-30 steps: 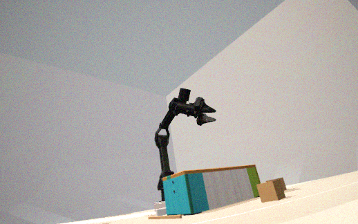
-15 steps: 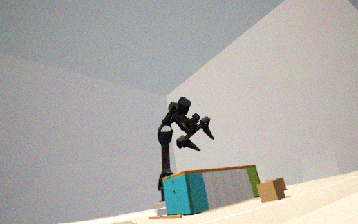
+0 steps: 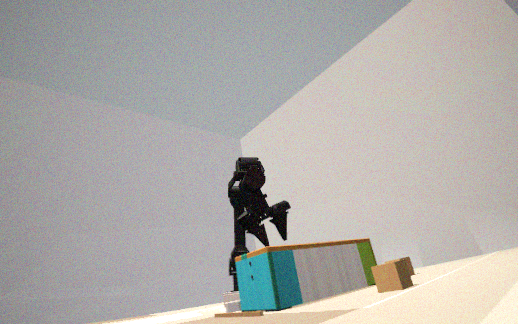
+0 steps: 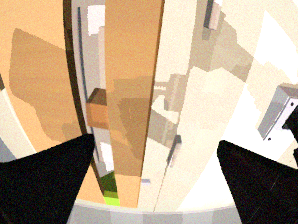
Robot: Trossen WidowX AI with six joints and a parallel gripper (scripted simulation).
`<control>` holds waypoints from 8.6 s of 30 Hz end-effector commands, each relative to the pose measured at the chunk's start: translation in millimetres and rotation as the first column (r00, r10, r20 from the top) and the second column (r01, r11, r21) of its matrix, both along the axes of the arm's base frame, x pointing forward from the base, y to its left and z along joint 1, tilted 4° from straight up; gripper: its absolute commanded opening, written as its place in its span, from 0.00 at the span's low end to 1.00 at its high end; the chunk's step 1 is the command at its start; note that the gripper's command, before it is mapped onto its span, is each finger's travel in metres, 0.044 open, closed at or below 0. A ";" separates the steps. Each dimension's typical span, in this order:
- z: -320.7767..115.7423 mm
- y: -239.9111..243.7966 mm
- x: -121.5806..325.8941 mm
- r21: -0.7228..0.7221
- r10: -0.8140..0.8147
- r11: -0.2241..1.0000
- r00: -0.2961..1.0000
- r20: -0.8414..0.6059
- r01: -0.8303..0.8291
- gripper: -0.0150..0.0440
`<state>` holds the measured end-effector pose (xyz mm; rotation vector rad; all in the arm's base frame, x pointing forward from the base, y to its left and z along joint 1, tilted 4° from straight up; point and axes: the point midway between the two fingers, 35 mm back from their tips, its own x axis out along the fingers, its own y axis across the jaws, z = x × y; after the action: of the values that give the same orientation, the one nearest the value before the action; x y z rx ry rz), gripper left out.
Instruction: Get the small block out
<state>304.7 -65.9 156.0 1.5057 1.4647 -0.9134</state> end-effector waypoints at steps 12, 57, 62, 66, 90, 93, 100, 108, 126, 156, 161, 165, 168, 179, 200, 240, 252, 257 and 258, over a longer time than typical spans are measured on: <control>-12.0 -1.4 -0.3 -0.003 -0.028 1.000 0.999 -0.030 0.028 0.93; -70.8 4.1 8.5 0.000 -0.023 1.000 1.000 -0.021 0.023 0.93; -70.6 19.1 8.5 0.001 -0.023 1.000 0.999 -0.022 0.023 0.93; -69.9 30.3 8.6 0.003 -0.023 1.000 0.999 -0.022 0.023 0.93; -68.7 49.4 7.3 0.004 -0.023 1.000 0.999 -0.022 0.023 0.93; -68.6 51.1 7.4 0.005 -0.023 1.000 0.999 -0.022 0.023 0.93; -68.1 58.2 7.4 0.005 -0.023 1.000 0.999 -0.022 0.023 0.93; -67.5 66.2 7.5 0.006 -0.023 1.000 0.999 -0.022 0.023 0.93; -67.9 60.4 8.1 0.005 -0.023 1.000 0.999 -0.022 0.023 0.93; -66.9 74.3 8.2 0.007 -0.023 1.000 1.000 -0.022 0.023 0.93; -66.9 74.3 8.2 0.007 -0.023 1.000 1.000 -0.022 0.023 0.93; -66.8 75.6 8.2 0.007 -0.023 1.000 1.000 -0.022 0.023 0.93; -66.5 78.7 8.3 0.007 -0.023 1.000 1.000 -0.022 0.023 0.93; -65.7 89.7 8.3 0.008 -0.023 1.000 1.000 -0.022 0.023 0.93; -65.6 90.5 8.3 0.008 -0.023 1.000 1.000 -0.022 0.023 0.93; -61.4 142.8 8.7 0.013 -0.023 1.000 1.000 -0.022 0.023 0.93; -58.5 176.4 8.9 0.017 -0.022 1.000 1.000 -0.022 0.023 0.93; -45.0 175.5 9.4 0.017 -0.021 1.000 1.000 -0.021 0.021 0.93; -37.5 174.7 9.4 0.017 -0.020 1.000 1.000 -0.021 0.020 0.93</control>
<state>312.4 109.7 104.7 1.5251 1.4878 -0.9383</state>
